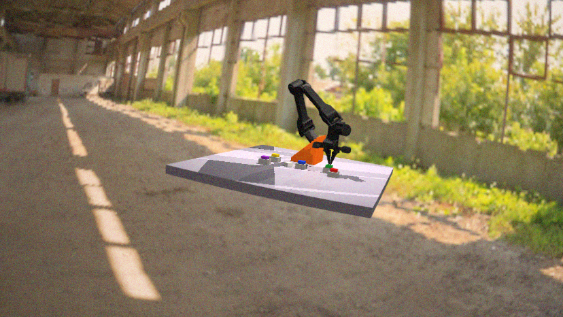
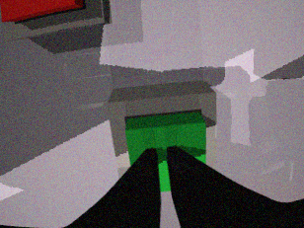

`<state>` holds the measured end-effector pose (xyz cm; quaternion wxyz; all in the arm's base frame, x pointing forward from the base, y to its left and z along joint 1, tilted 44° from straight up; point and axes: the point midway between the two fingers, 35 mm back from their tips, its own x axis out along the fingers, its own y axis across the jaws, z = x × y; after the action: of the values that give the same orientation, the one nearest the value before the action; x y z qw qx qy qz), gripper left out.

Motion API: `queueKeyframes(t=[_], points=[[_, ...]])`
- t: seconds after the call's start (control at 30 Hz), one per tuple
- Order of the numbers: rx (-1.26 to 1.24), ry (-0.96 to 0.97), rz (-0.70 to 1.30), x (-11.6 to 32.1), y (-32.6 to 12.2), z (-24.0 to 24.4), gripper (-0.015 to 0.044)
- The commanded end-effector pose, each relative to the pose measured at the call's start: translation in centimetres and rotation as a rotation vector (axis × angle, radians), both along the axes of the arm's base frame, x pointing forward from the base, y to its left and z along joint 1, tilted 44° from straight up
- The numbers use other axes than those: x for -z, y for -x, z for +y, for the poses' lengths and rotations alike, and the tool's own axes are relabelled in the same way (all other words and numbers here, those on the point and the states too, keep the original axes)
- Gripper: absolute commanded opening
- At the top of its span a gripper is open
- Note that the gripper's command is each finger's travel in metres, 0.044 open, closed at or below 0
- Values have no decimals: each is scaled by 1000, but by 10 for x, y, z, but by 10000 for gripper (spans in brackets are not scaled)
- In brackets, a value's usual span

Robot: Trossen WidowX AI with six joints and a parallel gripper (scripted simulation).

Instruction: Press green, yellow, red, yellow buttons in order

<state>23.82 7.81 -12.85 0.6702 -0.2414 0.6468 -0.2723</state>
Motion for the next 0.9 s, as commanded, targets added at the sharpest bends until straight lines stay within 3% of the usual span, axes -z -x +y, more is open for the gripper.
queueKeyframes(t=[0.0, 0.87], points=[[-7, 12, 10, 4, 3, -7, 20], [-3, 4, 5, -1, 1, 0, 20]])
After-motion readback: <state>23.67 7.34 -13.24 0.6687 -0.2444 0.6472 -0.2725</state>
